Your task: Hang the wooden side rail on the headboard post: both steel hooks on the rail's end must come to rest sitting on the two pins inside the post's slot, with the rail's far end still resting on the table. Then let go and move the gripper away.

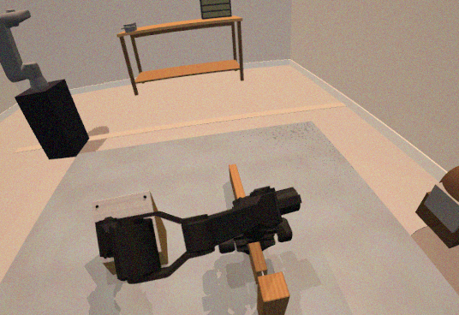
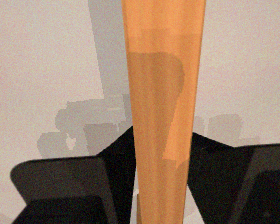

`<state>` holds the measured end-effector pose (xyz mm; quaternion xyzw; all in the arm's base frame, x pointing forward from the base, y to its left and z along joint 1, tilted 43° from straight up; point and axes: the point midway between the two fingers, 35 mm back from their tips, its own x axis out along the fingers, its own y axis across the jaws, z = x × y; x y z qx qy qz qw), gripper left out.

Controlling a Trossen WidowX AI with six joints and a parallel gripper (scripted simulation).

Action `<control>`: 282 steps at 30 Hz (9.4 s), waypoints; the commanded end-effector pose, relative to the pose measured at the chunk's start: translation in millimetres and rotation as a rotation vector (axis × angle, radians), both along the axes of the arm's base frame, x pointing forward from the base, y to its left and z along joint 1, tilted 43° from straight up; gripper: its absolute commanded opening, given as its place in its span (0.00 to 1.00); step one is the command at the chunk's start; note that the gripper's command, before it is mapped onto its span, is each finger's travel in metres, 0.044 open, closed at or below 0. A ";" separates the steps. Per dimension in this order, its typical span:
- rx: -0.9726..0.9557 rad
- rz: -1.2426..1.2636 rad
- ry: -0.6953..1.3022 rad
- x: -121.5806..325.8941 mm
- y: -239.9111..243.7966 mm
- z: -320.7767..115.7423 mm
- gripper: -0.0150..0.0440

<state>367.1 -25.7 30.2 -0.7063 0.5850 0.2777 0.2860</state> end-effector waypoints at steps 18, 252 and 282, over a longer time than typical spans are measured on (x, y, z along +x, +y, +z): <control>0.005 0.010 -0.007 0.4 7.3 5.2 0.25; 0.004 0.010 -0.007 0.2 -2.8 24.0 0.25; 0.004 0.010 -0.007 0.7 -5.8 25.7 0.25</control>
